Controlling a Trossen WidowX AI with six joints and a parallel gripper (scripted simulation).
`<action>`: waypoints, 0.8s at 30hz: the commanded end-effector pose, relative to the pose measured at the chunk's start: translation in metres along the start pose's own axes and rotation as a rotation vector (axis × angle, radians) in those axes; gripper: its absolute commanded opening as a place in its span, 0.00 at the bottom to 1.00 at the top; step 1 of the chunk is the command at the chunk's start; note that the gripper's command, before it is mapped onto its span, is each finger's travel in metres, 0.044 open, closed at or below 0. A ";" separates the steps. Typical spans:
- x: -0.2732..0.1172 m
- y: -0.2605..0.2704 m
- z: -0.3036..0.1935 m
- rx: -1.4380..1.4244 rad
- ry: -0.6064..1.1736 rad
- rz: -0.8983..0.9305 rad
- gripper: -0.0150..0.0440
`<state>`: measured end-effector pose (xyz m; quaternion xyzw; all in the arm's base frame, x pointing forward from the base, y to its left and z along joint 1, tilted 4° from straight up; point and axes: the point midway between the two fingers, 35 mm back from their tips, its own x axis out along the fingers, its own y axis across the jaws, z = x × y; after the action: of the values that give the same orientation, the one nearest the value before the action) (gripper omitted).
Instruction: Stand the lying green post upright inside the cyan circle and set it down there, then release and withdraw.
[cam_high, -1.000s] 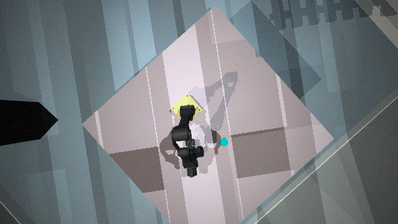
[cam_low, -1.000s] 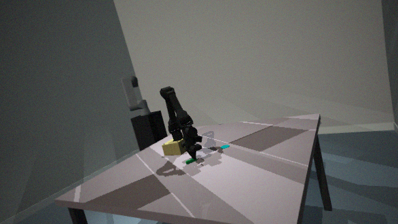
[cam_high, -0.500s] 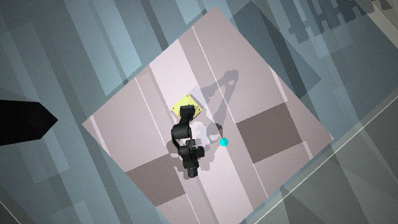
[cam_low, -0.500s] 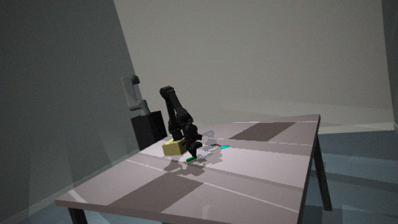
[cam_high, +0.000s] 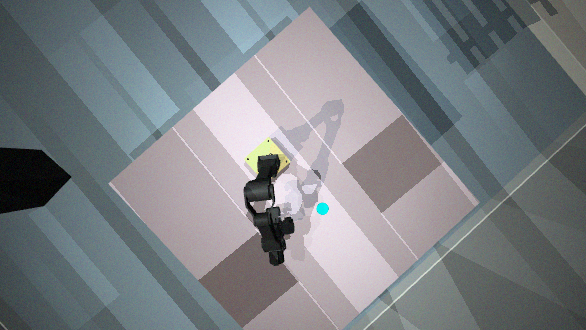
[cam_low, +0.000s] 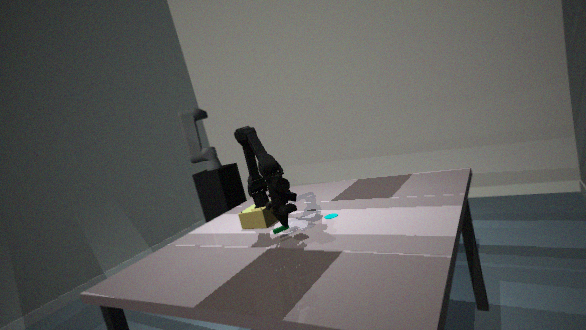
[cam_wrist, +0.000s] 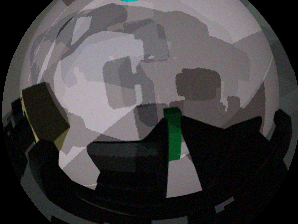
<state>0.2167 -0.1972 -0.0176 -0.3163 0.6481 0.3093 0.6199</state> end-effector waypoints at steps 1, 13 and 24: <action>-0.010 -0.003 0.000 0.000 -0.003 -0.012 0.29; -0.029 -0.004 0.000 0.003 -0.001 -0.007 0.29; -0.046 -0.003 -0.001 0.007 0.001 0.000 0.29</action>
<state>0.2182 -0.1973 0.0201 -0.3130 0.6495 0.3129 0.6183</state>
